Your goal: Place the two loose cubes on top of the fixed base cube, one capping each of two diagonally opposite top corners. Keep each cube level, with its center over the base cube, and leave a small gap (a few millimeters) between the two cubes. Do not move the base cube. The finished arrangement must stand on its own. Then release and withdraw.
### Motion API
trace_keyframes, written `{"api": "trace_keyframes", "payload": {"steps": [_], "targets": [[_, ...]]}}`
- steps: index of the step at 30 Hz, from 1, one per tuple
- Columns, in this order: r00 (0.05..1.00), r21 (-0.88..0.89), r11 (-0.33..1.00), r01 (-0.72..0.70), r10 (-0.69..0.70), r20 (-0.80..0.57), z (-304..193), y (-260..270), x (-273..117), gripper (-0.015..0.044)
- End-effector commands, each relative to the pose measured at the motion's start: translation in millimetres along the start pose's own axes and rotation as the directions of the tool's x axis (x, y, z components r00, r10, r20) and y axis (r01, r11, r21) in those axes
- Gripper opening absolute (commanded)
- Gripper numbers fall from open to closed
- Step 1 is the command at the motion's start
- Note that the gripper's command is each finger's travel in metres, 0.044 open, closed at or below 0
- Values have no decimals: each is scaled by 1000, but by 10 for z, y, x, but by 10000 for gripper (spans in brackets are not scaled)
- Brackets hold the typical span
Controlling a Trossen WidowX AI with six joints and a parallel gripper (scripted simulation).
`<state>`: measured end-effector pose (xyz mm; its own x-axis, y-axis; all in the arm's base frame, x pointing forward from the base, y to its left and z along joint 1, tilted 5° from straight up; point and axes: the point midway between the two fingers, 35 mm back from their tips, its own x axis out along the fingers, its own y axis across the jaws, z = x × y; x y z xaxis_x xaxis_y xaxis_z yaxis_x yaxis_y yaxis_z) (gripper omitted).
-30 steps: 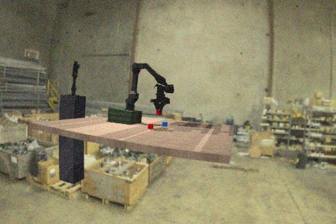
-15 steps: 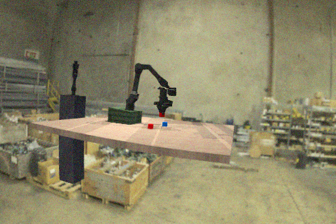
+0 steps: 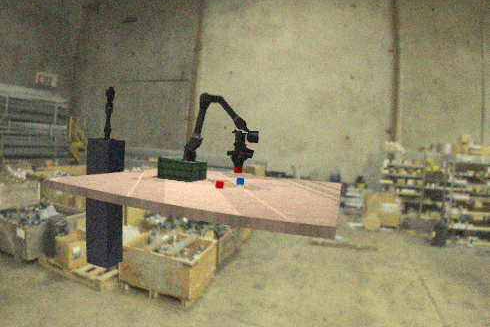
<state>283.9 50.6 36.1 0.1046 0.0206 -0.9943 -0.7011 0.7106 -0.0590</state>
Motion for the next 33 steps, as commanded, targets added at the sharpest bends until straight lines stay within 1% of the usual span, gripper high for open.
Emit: {"api": "trace_keyframes", "payload": {"steps": [1,6,18,33], "targets": [[1000,4,1000,5,-5,-3,5,-4,10,105],[1000,4,1000,5,-5,-3,5,-4,24,105],[1000,7,1000,5,-5,-4,4,-5,275,105],[1000,5,1000,5,-5,-4,3,-5,293,105]]}}
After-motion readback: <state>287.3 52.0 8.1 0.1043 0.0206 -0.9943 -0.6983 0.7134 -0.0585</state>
